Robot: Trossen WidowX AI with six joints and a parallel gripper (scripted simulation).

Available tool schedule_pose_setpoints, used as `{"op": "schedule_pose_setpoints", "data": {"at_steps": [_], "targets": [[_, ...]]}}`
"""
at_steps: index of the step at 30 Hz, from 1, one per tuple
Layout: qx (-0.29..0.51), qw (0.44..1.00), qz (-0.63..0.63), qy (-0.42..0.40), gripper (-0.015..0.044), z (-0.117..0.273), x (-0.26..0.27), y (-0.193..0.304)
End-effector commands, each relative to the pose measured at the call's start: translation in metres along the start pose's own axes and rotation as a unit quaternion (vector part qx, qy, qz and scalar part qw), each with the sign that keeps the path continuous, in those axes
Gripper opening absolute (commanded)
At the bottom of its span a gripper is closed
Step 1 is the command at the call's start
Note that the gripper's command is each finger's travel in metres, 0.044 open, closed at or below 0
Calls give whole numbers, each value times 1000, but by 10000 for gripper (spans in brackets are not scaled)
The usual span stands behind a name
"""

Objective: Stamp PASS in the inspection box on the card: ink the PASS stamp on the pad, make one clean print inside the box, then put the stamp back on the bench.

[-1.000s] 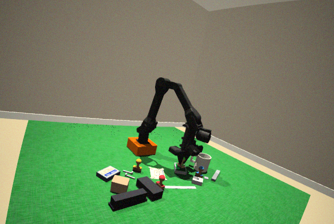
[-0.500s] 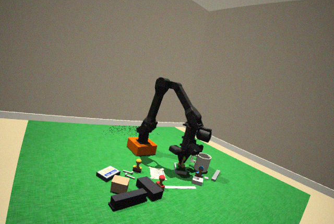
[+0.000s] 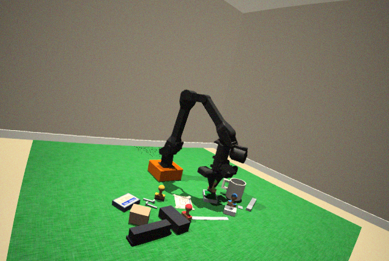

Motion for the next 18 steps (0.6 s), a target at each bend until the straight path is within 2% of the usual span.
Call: {"op": "schedule_pose_setpoints", "data": {"at_steps": [1, 18], "targets": [[-3, 1000, -1, 1, 0, 8, 0, -1], [-3, 1000, -1, 1, 0, 36, -1, 0]]}}
Point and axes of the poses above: the point midway between the two fingers, 35 mm back from their tips, its own z axis back along the fingers, its own x axis across the jaws, y = z × x, the point moved 4 cm from there along z, back along the fingers, and after that the axes turned 3 degrees about z, right-handed, at the moved point
